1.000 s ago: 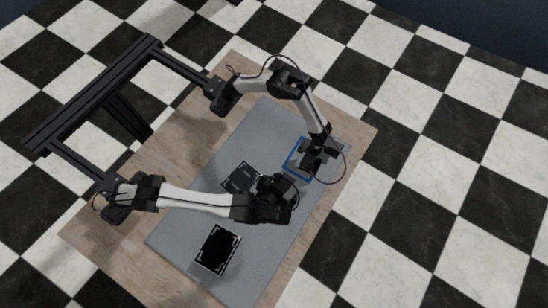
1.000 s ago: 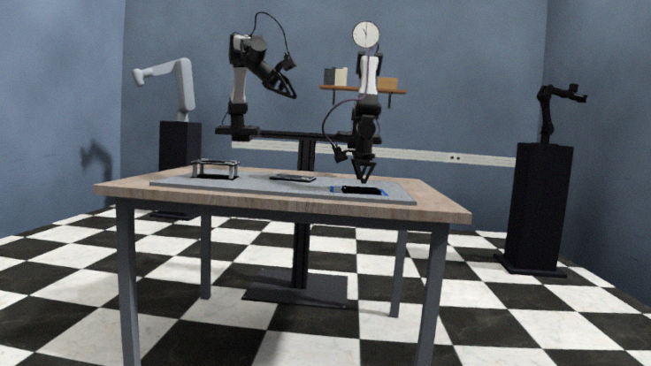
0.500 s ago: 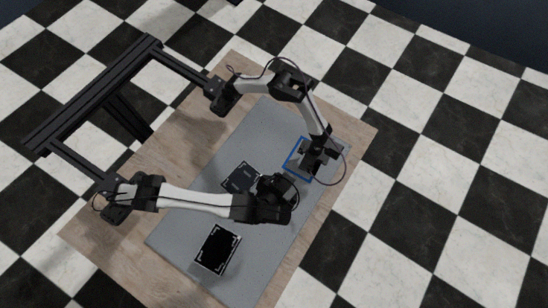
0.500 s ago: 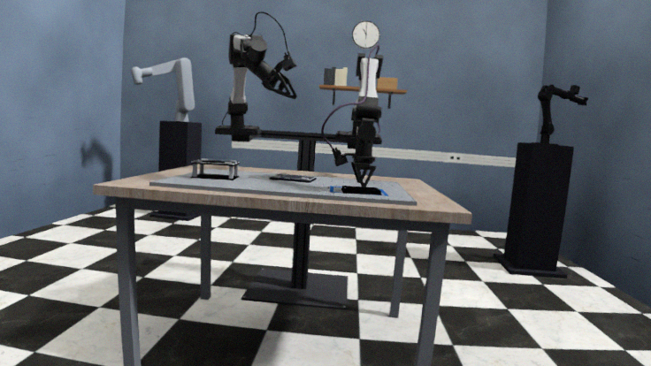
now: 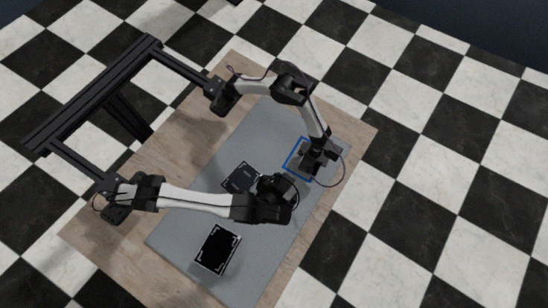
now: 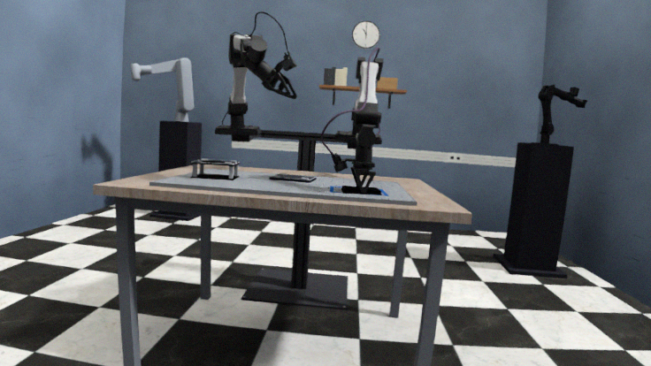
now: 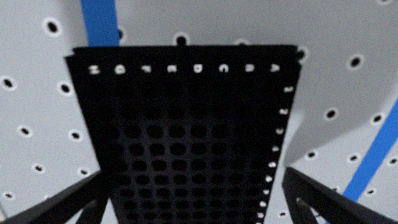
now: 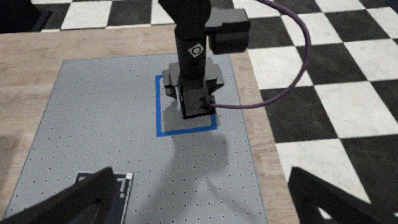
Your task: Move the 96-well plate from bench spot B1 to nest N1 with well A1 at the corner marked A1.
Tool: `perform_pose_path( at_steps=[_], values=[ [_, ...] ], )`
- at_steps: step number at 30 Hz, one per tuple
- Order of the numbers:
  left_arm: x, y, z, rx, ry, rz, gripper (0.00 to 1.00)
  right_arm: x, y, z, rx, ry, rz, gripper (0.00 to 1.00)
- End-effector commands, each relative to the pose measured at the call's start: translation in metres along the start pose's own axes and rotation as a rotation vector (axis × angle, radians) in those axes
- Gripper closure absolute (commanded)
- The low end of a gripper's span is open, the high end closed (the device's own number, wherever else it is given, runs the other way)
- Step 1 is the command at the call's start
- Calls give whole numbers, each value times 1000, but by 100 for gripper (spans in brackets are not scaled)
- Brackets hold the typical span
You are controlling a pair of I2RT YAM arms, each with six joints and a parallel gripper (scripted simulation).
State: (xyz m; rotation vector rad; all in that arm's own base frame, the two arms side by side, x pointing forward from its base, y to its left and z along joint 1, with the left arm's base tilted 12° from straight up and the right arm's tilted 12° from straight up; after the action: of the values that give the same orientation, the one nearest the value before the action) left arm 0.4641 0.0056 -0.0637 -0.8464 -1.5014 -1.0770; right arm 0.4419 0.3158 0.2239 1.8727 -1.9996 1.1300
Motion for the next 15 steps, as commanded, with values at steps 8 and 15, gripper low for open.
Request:
perform_pose_path(
  at_steps=[8,15],
  values=[
    [-7,4,-2,-4,-10,-1,19,10,-7,-18,40,-28,23,0],
    [49,3,-5,-1,-13,-22,18,10,-7,-18,40,-28,23,0]
  ],
)
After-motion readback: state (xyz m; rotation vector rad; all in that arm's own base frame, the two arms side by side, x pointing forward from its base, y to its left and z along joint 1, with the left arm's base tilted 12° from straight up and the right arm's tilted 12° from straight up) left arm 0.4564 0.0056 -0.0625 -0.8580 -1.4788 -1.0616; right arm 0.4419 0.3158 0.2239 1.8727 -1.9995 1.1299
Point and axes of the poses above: on each arm, the point where the finger pads meet when closed, its own x axis back along the fingers, its own y axis across the jaws, z = x × y, the point moved 2 cm from there along x, back along the fingers, and after that the axes turned 15 degrees about x, right-handed, at the moved point
